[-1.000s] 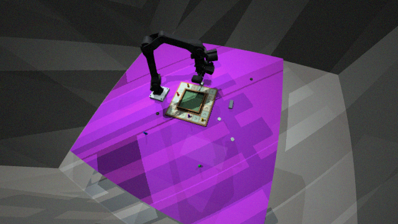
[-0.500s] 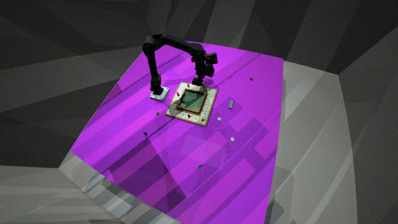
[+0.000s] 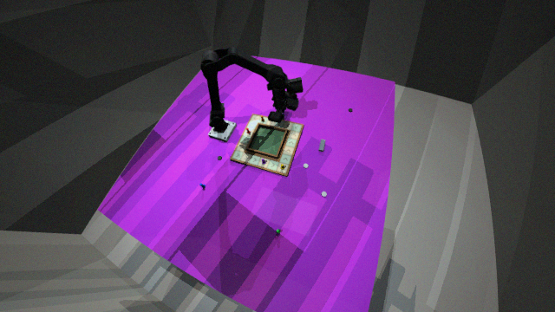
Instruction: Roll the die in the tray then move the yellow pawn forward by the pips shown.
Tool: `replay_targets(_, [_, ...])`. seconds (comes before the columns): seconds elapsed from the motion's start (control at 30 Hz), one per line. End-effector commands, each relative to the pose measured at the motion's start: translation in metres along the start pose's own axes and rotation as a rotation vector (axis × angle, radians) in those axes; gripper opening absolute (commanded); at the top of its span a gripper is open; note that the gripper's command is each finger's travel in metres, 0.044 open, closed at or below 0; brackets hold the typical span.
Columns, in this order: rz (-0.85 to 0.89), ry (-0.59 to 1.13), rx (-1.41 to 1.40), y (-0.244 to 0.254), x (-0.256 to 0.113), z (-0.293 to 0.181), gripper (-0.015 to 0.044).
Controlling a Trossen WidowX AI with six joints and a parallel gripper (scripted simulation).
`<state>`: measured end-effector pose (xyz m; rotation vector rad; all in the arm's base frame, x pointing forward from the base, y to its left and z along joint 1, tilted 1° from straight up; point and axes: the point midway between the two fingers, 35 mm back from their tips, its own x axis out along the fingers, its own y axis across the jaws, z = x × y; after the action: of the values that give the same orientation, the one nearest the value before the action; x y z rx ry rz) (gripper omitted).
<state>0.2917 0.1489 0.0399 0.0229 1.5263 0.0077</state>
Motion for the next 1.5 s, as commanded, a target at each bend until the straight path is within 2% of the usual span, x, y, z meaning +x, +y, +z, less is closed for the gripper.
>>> replay_targets(0.0, [0.004,0.000,-0.003,0.001,0.003,0.000,0.0170])
replay_targets(0.07, [0.004,0.000,-0.003,0.001,0.003,0.000,0.0118])
replay_targets(0.37, [0.004,0.000,-0.003,0.001,0.003,0.000,0.0057])
replay_targets(0.43, [0.004,0.000,-0.003,0.001,0.002,0.000,0.0005])
replay_targets(0.47, [0.004,0.000,-0.003,0.001,-0.001,0.000,0.0000])
replay_targets(1.07, [0.003,0.000,-0.003,-0.003,-0.115,-0.008,0.0000])
replay_targets(1.27, [0.003,0.001,-0.003,-0.004,-0.119,-0.009,0.0000])
replay_targets(1.47, [0.001,0.000,0.003,-0.032,-0.112,-0.003,0.0000])
